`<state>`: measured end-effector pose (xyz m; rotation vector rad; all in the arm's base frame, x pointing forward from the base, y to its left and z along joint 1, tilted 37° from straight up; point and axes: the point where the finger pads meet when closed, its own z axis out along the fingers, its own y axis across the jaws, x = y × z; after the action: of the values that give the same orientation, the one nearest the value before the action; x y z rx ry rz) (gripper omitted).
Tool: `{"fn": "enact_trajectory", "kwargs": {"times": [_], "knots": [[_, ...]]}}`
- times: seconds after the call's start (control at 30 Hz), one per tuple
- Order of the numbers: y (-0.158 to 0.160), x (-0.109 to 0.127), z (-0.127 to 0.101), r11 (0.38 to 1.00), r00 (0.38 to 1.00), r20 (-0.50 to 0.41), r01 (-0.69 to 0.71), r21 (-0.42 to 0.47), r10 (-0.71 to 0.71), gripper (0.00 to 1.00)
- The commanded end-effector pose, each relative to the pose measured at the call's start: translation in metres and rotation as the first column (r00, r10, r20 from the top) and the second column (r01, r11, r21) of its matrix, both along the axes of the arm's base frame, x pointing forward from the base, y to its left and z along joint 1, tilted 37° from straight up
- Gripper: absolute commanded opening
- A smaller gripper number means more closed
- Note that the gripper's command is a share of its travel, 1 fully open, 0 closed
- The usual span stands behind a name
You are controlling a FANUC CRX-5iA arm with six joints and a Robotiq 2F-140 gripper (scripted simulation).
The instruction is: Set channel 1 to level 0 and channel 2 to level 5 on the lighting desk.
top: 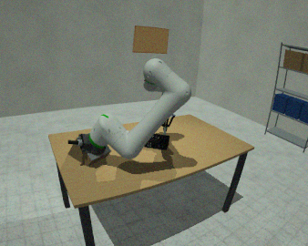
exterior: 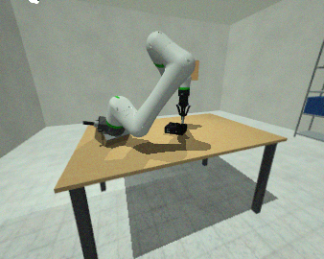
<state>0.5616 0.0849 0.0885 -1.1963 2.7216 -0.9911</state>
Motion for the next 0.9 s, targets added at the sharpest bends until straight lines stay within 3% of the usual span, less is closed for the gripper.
{"fn": "enact_trajectory", "kwargs": {"times": [0.0, 0.87], "knots": [[-0.0008, -0.0010, 0.0005, 1.000, 1.000, 0.000, 0.000, 0.000, 0.000, 0.00], [-0.0097, -0.0105, 0.0037, 1.000, 1.000, 0.000, 0.000, 0.000, 0.000, 0.00]]}}
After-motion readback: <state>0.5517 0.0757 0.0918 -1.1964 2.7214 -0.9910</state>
